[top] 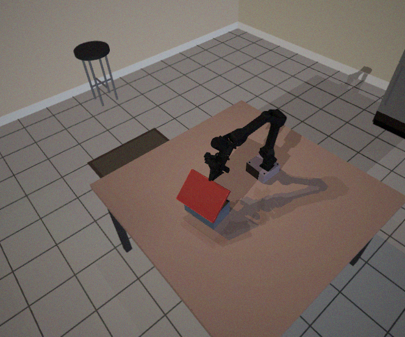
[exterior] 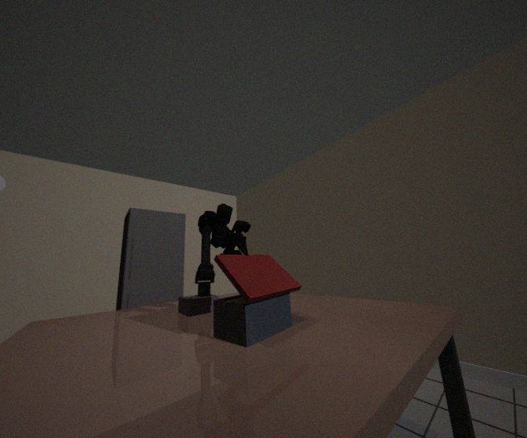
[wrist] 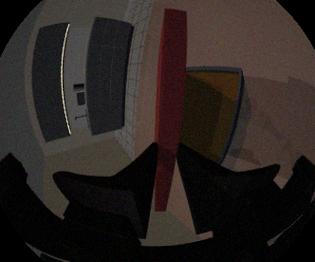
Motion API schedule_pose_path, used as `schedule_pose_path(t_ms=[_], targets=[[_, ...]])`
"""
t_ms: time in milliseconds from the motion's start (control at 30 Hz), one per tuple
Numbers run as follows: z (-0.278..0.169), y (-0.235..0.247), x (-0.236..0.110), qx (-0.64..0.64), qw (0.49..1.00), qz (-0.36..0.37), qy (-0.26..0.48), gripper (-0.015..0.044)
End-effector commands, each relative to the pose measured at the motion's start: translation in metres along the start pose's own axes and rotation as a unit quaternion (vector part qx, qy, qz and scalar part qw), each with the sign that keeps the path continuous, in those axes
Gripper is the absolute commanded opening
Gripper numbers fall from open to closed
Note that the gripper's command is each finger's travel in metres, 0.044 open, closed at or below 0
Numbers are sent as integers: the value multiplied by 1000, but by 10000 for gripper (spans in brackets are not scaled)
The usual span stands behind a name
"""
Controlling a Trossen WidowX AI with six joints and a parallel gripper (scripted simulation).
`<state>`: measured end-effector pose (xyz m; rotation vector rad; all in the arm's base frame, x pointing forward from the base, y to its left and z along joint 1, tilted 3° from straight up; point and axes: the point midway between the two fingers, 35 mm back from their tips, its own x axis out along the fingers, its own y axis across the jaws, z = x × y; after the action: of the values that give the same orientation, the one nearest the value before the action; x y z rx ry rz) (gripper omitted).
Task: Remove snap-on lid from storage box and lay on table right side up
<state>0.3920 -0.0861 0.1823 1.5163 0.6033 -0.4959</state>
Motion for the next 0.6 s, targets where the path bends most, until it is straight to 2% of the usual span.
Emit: schedule_pose_path(t_ms=[0, 567], targets=[[1, 8, -5, -1, 1000, 5, -3, 0], [-21, 5, -7, 0, 1000, 5, -2, 0]])
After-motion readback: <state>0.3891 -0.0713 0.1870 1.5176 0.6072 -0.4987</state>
